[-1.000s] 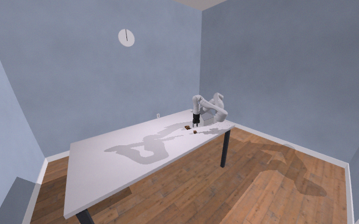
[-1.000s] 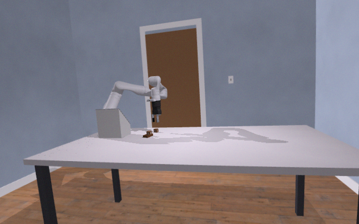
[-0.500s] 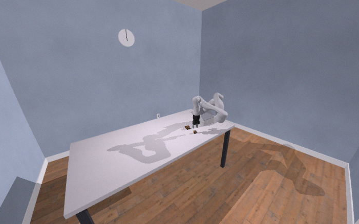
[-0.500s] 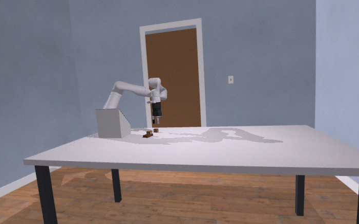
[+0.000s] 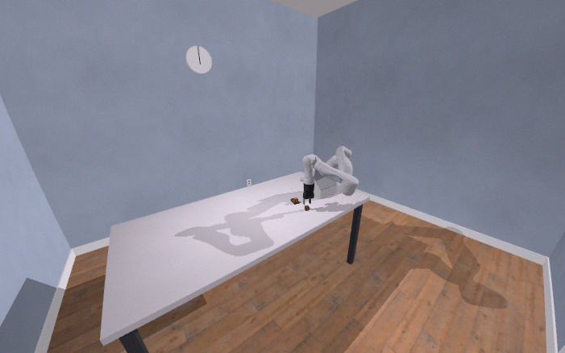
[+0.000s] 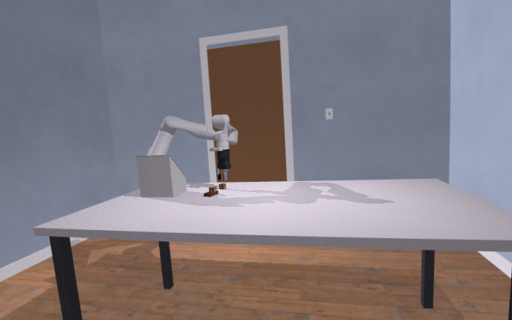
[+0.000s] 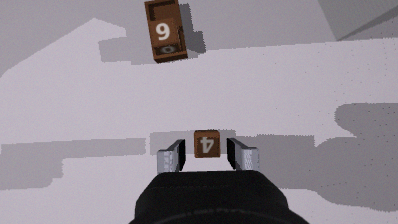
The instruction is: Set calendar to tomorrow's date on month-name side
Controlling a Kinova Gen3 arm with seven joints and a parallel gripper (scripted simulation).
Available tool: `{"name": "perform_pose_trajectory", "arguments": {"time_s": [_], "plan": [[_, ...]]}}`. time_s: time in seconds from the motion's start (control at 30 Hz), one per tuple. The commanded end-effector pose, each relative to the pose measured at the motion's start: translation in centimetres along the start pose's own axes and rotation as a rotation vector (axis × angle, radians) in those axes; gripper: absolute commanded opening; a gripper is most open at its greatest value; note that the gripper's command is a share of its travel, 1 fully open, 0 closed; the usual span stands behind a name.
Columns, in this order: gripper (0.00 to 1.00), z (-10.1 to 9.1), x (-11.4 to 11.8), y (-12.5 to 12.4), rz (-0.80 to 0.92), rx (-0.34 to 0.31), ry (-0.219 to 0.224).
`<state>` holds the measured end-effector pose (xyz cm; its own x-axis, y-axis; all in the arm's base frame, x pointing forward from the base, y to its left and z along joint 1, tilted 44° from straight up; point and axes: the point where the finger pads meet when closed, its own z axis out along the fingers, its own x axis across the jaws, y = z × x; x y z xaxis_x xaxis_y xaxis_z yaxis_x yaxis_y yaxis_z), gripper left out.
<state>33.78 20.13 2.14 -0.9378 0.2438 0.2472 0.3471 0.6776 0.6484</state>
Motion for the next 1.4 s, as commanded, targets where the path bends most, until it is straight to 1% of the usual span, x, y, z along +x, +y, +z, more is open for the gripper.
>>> {"name": "perform_pose_trajectory", "arguments": {"time_s": [0.0,0.23,0.5,1.37], "plan": [[0.87,0.4,0.1,-0.1,-0.001,0.003,0.004],[0.87,1.1,0.2,-0.1,-0.001,0.003,0.004],[0.87,1.4,0.2,-0.1,-0.001,0.003,0.004],[0.87,1.5,0.2,-0.1,-0.001,0.003,0.004]]}}
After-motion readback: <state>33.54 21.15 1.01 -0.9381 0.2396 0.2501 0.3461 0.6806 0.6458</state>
